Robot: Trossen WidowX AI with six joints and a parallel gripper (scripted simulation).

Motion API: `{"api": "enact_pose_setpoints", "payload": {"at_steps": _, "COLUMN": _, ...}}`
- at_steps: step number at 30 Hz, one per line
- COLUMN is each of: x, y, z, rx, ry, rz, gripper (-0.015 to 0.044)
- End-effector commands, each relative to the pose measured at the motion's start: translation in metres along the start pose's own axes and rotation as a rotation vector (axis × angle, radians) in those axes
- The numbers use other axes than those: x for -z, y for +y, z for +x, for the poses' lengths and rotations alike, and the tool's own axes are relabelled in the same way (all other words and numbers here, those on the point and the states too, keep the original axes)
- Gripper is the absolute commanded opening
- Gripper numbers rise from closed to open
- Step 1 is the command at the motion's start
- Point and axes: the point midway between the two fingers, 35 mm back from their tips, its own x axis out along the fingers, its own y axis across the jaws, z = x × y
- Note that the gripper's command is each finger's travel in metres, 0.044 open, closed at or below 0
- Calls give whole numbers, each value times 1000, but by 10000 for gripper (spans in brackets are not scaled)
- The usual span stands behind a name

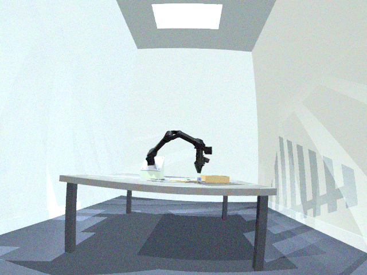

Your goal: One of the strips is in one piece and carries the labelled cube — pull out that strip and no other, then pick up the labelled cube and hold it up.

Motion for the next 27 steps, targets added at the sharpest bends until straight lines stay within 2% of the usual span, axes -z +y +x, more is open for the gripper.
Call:
{"api": "enact_pose_setpoints", "payload": {"at_steps": 1, "x": -5, "y": 3, "z": 3, "rx": 1, "ry": 7, "rz": -5, "gripper": 387}}
{"api": "enact_pose_setpoints", "payload": {"at_steps": 6, "x": -5, "y": 3, "z": 11, "rx": 1, "ry": 7, "rz": -5, "gripper": 256}}
{"api": "enact_pose_setpoints", "payload": {"at_steps": 7, "x": -6, "y": 3, "z": 13, "rx": 1, "ry": 7, "rz": -5, "gripper": 250}}
{"api": "enact_pose_setpoints", "payload": {"at_steps": 27, "x": -6, "y": 3, "z": 45, "rx": 2, "ry": 8, "rz": -5, "gripper": 250}}
